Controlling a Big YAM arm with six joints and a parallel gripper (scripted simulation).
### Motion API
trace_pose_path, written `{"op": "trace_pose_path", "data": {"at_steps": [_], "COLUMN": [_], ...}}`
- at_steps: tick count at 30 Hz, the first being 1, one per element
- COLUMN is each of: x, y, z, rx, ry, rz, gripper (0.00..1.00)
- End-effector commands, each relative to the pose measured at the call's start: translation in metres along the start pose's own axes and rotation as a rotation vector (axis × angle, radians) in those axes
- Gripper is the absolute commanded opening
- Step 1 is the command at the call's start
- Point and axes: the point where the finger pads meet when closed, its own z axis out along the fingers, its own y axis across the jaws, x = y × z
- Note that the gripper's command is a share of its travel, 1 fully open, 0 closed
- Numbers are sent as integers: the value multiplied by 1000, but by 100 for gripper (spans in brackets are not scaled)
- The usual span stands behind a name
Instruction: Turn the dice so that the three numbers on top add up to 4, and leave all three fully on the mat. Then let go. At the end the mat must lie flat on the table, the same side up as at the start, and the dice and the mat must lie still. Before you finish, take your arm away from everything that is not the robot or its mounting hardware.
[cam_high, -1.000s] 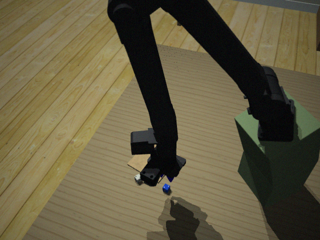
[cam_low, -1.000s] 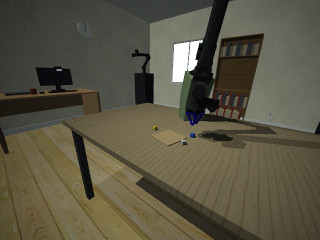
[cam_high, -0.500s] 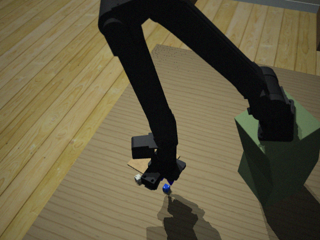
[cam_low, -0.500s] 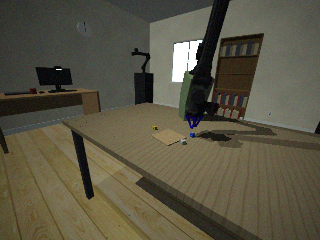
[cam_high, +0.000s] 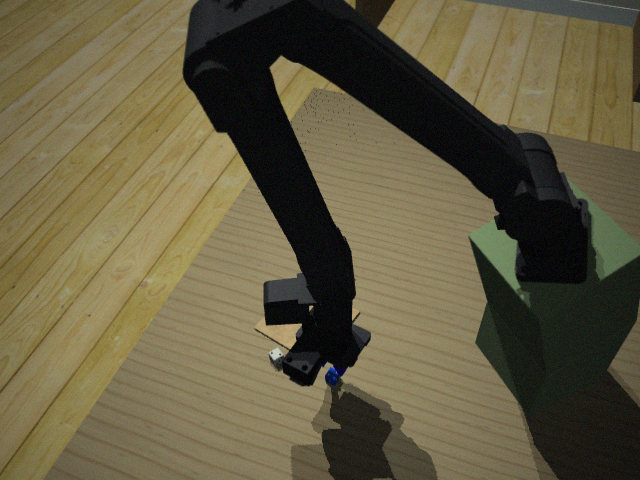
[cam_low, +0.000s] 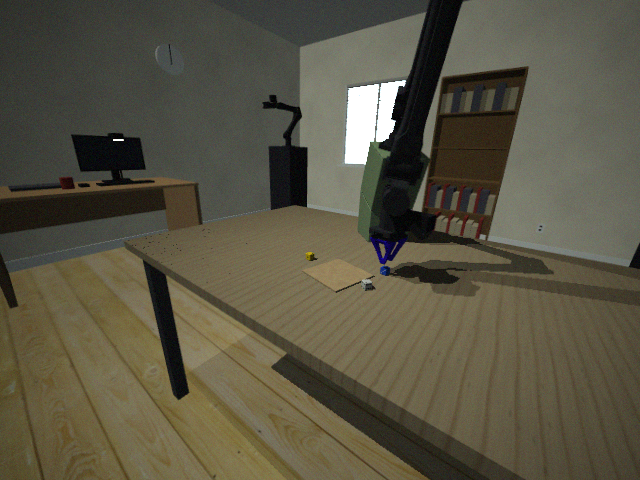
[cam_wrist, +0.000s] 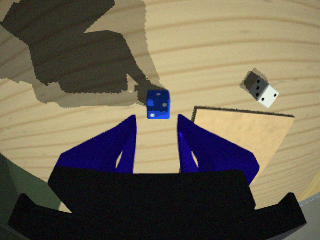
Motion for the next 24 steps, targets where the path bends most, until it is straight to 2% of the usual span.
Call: {"op": "trace_pose_path", "data": {"at_steps": [1, 6, 13, 24], "x": [-5, -9, -5, -7], "y": [-1, -7, -1, -4], "z": [6, 4, 9, 7], "rx": [9, 24, 10, 17], "ry": [-8, -19, -8, -13], "rz": [3, 2, 4, 3], "gripper": [34, 34, 34, 34]}}
